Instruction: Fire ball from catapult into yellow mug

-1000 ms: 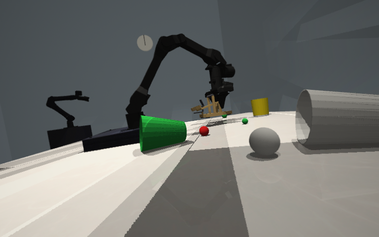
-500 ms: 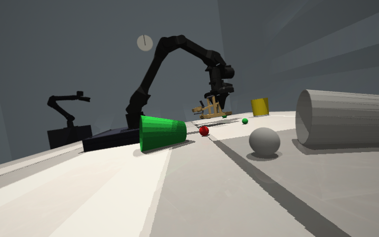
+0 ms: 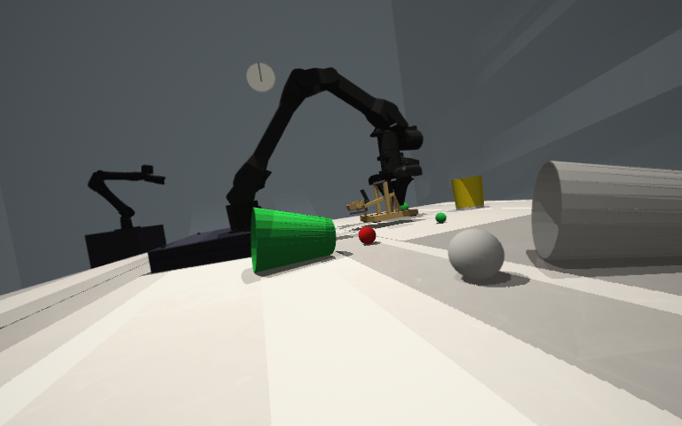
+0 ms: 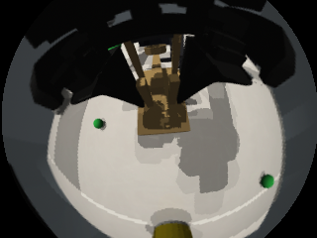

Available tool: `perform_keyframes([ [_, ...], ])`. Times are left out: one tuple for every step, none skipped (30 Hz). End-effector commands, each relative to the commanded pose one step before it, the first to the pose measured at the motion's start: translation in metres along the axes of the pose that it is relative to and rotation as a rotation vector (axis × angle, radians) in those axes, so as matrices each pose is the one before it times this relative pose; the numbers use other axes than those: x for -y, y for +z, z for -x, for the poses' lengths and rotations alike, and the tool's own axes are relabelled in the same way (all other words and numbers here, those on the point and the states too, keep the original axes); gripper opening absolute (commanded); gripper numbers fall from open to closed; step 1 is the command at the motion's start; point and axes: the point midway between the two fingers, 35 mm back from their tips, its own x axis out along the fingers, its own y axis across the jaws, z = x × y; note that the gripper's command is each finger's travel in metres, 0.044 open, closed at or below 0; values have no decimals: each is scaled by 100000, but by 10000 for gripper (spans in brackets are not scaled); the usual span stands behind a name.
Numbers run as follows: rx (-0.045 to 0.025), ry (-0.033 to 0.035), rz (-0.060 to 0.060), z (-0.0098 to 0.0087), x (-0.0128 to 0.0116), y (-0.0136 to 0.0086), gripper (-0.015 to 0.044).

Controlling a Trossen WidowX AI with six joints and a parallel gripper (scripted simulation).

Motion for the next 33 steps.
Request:
perform_keyframes([
  [-27,360,605,-716,-83,-16,0],
  [-1,0,1,-163,-4,-7,0],
  [-1,0,1,-163,-4,-7,0],
  [-1,0,1,-163,-4,-8,0],
  [-1,0,1,-162,-4,-9,0],
  [-1,0,1,-162,-4,-10,0],
  [-1,0,1,-162,-4,-11,0],
  [-1,0,1,-162,-4,-12,0],
  [-5,-359,-573,540,63,27,0],
  [0,0,0,0,0,0,0],
  [0,0,0,0,0,0,0],
  [0,0,0,0,0,0,0],
  [0,0,0,0,0,0,0],
  [0,0,0,0,0,0,0],
  [0,0,0,0,0,0,26],
  [0,0,0,0,0,0,53],
  [0,0,0,0,0,0,79],
  [0,0,0,0,0,0,105],
  [0,0,0,0,0,0,131],
  [0,0,0,0,0,0,157],
  [0,0,0,0,0,0,184],
  [0,0,0,0,0,0,210],
  [0,0,0,0,0,0,236],
  [0,0,0,0,0,0,263],
  [0,0,0,0,0,0,289],
  [0,0,0,0,0,0,315],
  [0,0,0,0,0,0,341],
  [0,0,0,0,0,0,367],
  [3,1,-1,220,0,38,394],
  [8,3,-2,661,-1,103,420],
  [11,6,-2,1110,0,137,440],
  [8,7,-3,1462,2,115,440],
  [1,7,-3,1495,4,41,440],
])
